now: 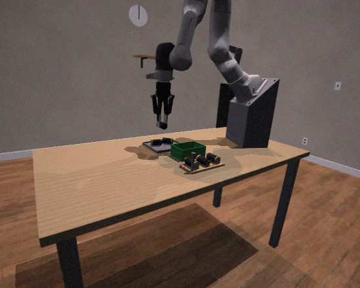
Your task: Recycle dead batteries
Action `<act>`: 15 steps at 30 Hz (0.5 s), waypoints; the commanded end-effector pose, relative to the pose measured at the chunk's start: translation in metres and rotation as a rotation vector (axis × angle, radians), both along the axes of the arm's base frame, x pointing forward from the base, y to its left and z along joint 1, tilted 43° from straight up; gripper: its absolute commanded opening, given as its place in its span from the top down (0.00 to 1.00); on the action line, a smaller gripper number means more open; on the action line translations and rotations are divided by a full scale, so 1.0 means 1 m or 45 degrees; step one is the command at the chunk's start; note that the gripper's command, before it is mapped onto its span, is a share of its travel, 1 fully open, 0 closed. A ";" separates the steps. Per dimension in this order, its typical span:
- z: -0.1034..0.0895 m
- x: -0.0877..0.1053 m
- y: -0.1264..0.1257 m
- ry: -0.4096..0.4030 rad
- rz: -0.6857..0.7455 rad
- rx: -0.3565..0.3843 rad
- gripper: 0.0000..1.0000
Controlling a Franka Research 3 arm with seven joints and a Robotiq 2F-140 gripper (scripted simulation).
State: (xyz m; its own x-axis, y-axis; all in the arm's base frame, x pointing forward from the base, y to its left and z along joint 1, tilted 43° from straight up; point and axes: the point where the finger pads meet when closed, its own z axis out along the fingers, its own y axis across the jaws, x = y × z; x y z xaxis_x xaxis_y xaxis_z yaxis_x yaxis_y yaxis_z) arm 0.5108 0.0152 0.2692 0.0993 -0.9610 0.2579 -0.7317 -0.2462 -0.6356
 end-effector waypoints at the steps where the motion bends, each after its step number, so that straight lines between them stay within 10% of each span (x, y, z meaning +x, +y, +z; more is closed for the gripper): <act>1: 0.000 0.000 0.001 -0.004 -0.029 0.031 0.84; 15: -0.007 0.007 0.000 -0.004 -0.032 0.034 0.84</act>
State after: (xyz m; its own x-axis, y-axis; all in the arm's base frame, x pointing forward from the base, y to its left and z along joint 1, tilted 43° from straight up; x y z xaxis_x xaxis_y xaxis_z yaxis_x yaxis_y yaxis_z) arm 0.5137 0.0173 0.2624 0.0848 -0.9686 0.2336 -0.7398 -0.2183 -0.6364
